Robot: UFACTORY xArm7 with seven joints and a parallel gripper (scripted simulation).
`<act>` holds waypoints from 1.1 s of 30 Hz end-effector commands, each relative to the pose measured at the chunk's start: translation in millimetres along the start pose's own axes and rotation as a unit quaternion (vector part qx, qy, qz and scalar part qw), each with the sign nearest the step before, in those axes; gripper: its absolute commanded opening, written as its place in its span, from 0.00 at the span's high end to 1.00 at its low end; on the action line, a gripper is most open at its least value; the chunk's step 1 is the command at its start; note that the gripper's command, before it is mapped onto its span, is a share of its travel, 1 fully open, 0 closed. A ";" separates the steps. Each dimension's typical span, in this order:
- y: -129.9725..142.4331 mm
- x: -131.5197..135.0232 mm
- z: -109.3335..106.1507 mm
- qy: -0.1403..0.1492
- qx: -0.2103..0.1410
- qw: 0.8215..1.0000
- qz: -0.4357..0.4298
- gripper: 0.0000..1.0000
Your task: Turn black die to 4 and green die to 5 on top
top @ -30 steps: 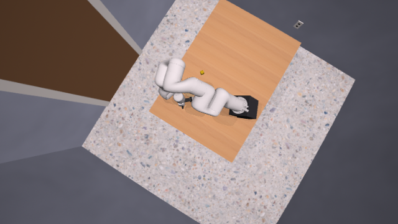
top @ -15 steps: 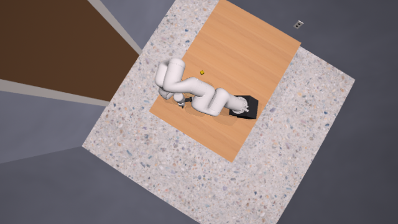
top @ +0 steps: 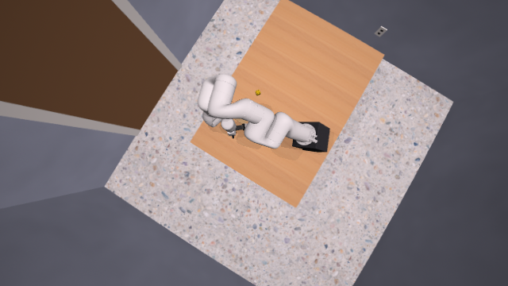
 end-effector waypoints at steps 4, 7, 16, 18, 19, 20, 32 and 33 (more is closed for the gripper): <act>0.8 -0.3 -0.4 0.000 -0.001 1.000 0.000 0.73; 0.8 -0.3 -0.6 0.000 -0.001 1.000 0.000 0.73; 0.8 -0.3 -5.5 0.000 -0.001 1.000 0.000 0.73; 0.8 -0.3 -9.0 0.000 -0.001 1.000 0.000 0.73; 0.8 -0.3 -11.2 0.000 -0.001 1.000 0.000 0.73; 0.8 -0.3 -13.6 0.000 -0.001 1.000 0.000 0.73; 0.7 -0.3 -47.8 0.000 -0.001 1.000 0.000 0.73; 0.7 -0.3 -49.5 0.000 -0.001 1.000 0.000 0.73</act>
Point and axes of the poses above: the point where the finger pads meet when closed, its own z axis out along the fingers, its own x axis across the jaws, y = z × x, the point moved 1 cm from there along -z, back along the fingers, and after that the axes turned 2 degrees about z, right-handed, at the moved point
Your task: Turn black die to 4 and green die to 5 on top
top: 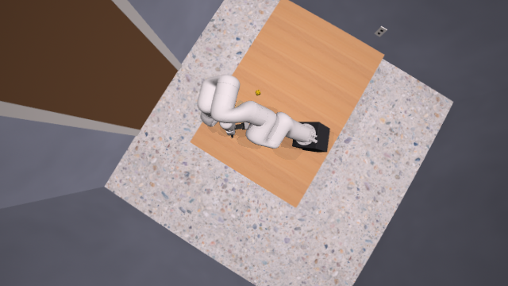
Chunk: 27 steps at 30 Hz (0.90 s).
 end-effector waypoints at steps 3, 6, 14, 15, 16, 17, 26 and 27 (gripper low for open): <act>0.3 -0.3 -10.5 0.000 -0.001 1.000 0.000 0.73; 0.3 -0.3 -13.4 0.000 -0.001 1.000 0.000 0.73; -2.1 1.2 -16.1 0.001 0.001 1.000 0.000 0.73; -2.1 1.2 -16.1 0.001 0.001 1.000 0.000 0.73; -2.2 1.4 -16.4 0.001 0.001 1.000 0.000 0.73; -2.2 1.4 -16.8 0.001 0.001 1.000 0.000 0.73; -0.1 0.4 -20.3 0.001 -0.001 1.000 0.000 0.73; -0.2 0.6 -21.0 0.001 -0.001 1.000 0.000 0.73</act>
Point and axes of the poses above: the point where the finger pads meet when closed, its own z axis out along the fingers, its own x axis across the jaws, y = z × x, the point moved 1 cm from there along -z, back along the fingers, and after that the axes turned 2 degrees about z, right-handed, at the moved point
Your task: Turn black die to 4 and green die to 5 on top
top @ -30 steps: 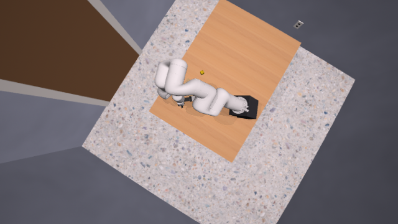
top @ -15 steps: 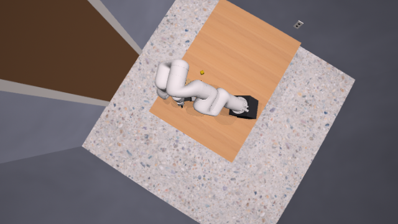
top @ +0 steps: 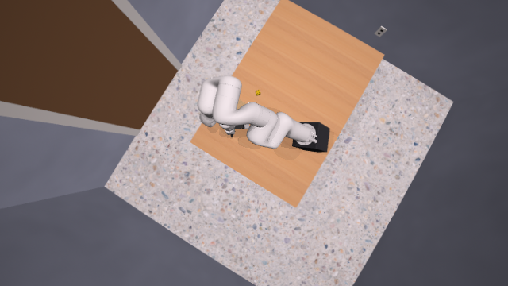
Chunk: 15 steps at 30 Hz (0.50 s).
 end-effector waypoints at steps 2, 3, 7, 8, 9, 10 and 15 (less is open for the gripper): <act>0.8 0.0 -3.6 0.001 -0.001 1.000 0.000 0.73; 1.0 -0.3 -4.3 0.000 -0.001 1.000 0.000 0.73; 1.1 -0.4 -6.1 0.000 -0.002 1.000 0.000 0.73; 1.1 -0.3 -7.2 0.000 -0.002 1.000 0.000 0.73; 1.1 -0.4 -8.3 0.000 -0.002 1.000 0.000 0.73; 1.1 -0.6 -9.4 0.000 -0.002 1.000 0.000 0.73; 1.2 -0.4 -15.1 0.000 -0.002 1.000 0.000 0.73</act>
Point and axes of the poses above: the point where the finger pads meet when closed, its own z axis out along the fingers, its own x axis across the jaws, y = z × x, the point moved 1 cm from there along -z, back along the fingers, and after that the axes turned 2 degrees about z, right-handed, at the moved point
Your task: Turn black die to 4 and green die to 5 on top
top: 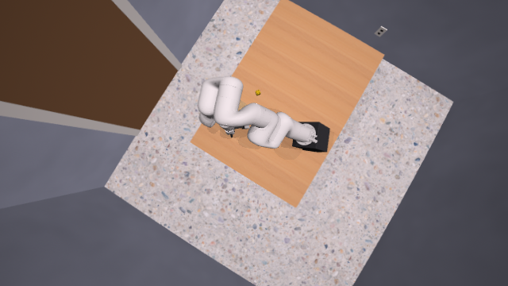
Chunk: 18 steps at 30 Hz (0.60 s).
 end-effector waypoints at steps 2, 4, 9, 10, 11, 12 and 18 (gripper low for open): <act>0.8 0.0 -5.8 0.001 -0.002 1.000 0.000 0.73; 0.7 -0.4 -7.5 0.000 -0.002 1.000 0.000 0.73; 1.6 -0.7 -9.6 0.000 -0.003 1.000 0.000 0.73; 1.9 -0.7 -10.1 0.000 -0.003 1.000 0.000 0.73; 2.0 -0.7 -10.6 0.000 -0.004 1.000 0.000 0.73; 2.1 -0.8 -11.1 0.000 -0.004 1.000 0.000 0.73; 1.5 -0.7 -12.5 0.000 -0.003 1.000 0.000 0.73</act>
Point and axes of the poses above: the point where the finger pads meet when closed, its own z axis out along the fingers, its own x axis across the jaws, y = z × x, the point moved 1 cm from there along -z, back along the fingers, and after that the axes turned 2 degrees about z, right-handed, at the moved point
